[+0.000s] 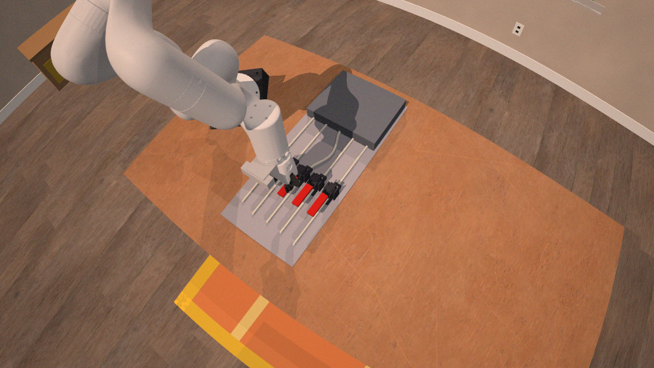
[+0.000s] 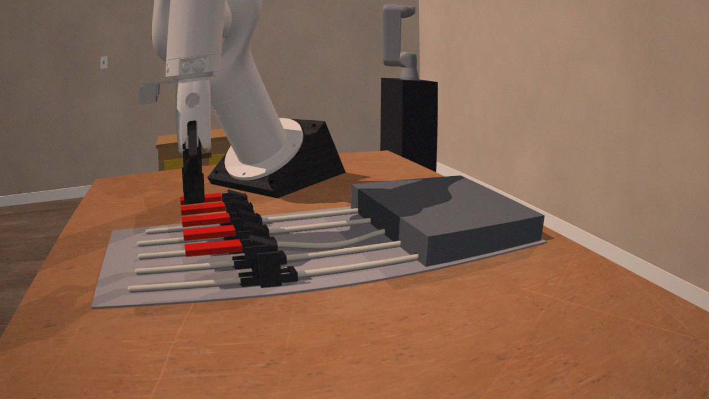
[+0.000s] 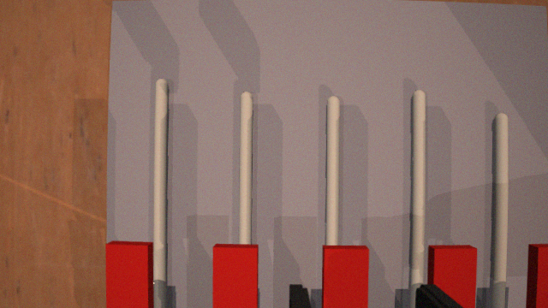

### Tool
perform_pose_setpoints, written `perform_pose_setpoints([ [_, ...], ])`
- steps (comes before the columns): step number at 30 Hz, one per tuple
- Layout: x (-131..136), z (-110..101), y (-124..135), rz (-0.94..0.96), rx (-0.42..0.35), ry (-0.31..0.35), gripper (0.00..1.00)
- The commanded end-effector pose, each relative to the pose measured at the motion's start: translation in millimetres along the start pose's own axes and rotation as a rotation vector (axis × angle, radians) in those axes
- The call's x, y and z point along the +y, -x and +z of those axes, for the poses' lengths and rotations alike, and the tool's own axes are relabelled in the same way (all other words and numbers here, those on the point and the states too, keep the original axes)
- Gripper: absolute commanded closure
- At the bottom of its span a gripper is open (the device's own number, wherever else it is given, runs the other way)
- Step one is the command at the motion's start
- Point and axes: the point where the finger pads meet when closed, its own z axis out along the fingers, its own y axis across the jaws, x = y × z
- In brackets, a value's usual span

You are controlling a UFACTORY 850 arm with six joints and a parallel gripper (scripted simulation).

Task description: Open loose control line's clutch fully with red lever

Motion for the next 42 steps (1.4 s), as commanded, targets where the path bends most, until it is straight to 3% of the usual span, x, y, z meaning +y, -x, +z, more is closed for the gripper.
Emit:
perform_pose_setpoints([
  [1,0,1,-2,-0.001,-0.004,0.002,0.48],
  [12,-1,12,-2,-0.001,-0.005,0.003,0.48],
  [27,-1,42,-2,-0.001,-0.005,0.003,0.48],
  [42,-1,53,-2,-0.001,-0.005,0.003,0.48],
])
